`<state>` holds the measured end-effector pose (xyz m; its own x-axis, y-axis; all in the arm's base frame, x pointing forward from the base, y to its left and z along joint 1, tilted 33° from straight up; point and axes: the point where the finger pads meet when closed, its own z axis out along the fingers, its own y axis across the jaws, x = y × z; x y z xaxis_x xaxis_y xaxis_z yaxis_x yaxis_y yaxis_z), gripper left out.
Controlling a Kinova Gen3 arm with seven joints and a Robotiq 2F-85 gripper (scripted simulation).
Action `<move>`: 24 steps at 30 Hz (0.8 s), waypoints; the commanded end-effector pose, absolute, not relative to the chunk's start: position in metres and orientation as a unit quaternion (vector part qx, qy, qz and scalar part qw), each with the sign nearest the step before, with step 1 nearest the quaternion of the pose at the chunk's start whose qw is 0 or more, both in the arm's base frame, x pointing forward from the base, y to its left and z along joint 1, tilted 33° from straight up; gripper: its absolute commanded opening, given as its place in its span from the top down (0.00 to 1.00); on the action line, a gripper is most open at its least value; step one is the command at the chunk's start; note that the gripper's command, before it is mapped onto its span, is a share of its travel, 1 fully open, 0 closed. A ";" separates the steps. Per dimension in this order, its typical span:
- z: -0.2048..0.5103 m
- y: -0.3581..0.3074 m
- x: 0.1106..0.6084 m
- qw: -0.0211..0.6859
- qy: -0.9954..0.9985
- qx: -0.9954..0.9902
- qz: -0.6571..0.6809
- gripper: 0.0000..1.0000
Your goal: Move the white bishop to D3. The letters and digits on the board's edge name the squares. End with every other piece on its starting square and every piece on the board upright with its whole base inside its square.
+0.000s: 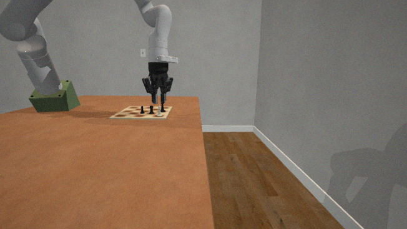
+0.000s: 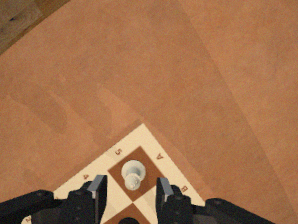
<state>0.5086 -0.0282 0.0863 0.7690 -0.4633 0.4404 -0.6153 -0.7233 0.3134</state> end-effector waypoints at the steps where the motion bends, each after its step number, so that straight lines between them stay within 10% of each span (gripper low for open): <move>1: 0.086 -0.028 0.509 0.226 -0.295 0.913 0.169 0.63; 24: 0.056 -0.046 0.515 0.226 -0.295 0.913 0.169 0.63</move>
